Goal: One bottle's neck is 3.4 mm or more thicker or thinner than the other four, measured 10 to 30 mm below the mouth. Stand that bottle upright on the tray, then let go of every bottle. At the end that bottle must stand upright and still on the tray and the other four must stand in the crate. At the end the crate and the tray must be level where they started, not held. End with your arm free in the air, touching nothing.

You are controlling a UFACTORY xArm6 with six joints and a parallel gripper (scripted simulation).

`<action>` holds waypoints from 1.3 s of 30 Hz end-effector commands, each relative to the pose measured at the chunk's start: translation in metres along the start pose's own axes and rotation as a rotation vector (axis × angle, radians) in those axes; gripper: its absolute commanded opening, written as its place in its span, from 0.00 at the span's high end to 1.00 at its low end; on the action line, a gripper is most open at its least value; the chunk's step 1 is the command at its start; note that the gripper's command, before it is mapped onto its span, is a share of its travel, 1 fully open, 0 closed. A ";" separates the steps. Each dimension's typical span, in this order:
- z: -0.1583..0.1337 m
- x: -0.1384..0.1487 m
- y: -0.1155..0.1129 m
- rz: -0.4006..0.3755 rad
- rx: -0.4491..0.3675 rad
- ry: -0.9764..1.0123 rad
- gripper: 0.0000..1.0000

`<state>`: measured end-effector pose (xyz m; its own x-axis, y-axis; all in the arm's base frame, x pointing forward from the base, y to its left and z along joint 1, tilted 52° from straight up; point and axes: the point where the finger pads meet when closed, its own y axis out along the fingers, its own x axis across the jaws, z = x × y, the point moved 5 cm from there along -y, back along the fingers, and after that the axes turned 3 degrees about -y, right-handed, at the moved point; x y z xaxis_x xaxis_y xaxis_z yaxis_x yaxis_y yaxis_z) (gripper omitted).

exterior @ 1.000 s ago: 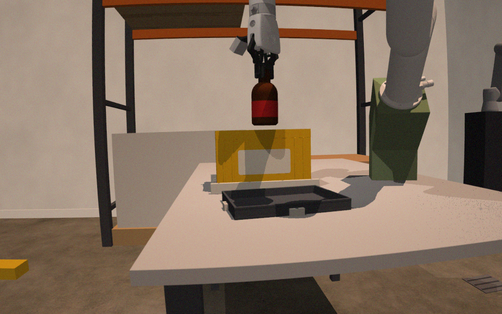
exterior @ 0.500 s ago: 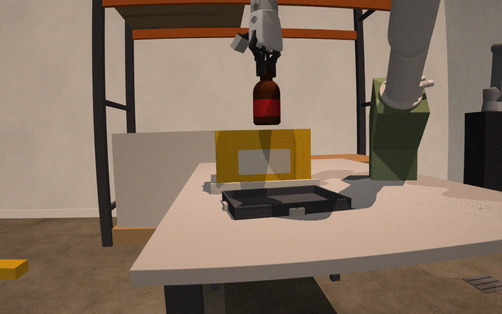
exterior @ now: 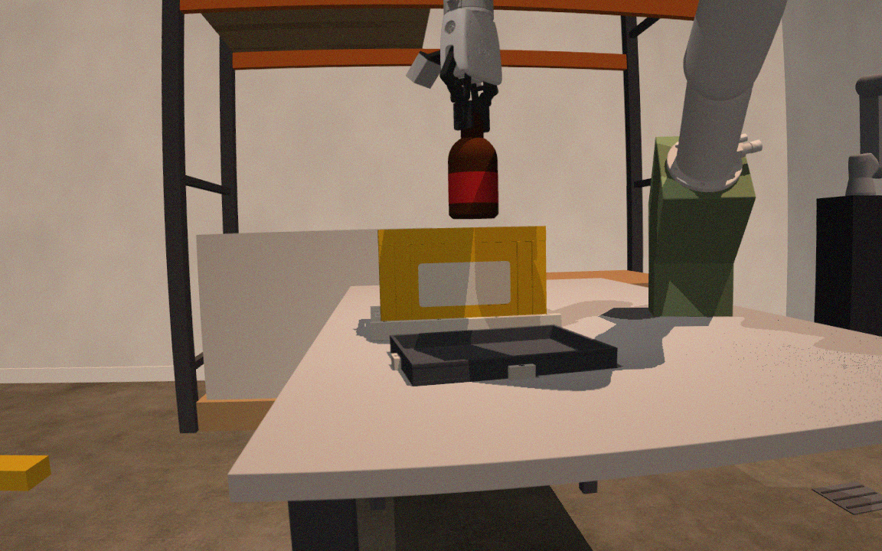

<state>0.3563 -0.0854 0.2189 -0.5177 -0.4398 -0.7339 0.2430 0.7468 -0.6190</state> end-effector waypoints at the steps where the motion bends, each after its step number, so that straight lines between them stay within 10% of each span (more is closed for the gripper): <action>1: -0.003 -0.005 -0.001 0.000 0.003 0.000 1.00; 39: -0.054 -0.058 -0.001 0.000 0.003 0.000 1.00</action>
<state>0.3422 -0.0361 0.2727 -0.5190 -0.4394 -0.7332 0.2430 0.7465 -0.6194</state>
